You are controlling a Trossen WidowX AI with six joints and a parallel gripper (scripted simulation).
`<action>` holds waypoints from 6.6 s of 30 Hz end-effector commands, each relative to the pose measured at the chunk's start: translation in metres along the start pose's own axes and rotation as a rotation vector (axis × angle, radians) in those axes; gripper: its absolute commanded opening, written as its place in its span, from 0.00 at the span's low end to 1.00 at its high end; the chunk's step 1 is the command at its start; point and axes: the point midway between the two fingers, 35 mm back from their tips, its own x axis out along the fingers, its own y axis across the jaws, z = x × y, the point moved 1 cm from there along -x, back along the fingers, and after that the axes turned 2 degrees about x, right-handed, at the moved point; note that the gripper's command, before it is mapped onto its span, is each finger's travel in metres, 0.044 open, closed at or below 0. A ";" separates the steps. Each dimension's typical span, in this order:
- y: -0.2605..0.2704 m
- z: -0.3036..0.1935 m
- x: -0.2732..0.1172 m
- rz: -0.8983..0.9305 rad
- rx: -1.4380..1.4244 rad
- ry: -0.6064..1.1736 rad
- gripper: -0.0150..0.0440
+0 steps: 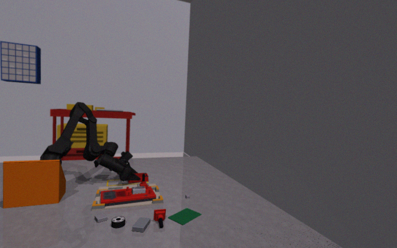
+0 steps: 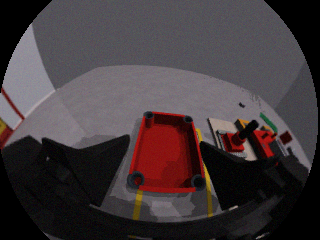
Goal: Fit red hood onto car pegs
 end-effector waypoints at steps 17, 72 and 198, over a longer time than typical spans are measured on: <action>0.000 0.002 -0.001 0.000 0.000 0.000 0.63; 0.001 0.063 -0.035 0.000 -0.101 -0.002 0.25; 0.000 0.026 -0.027 0.008 -2.604 -0.004 1.00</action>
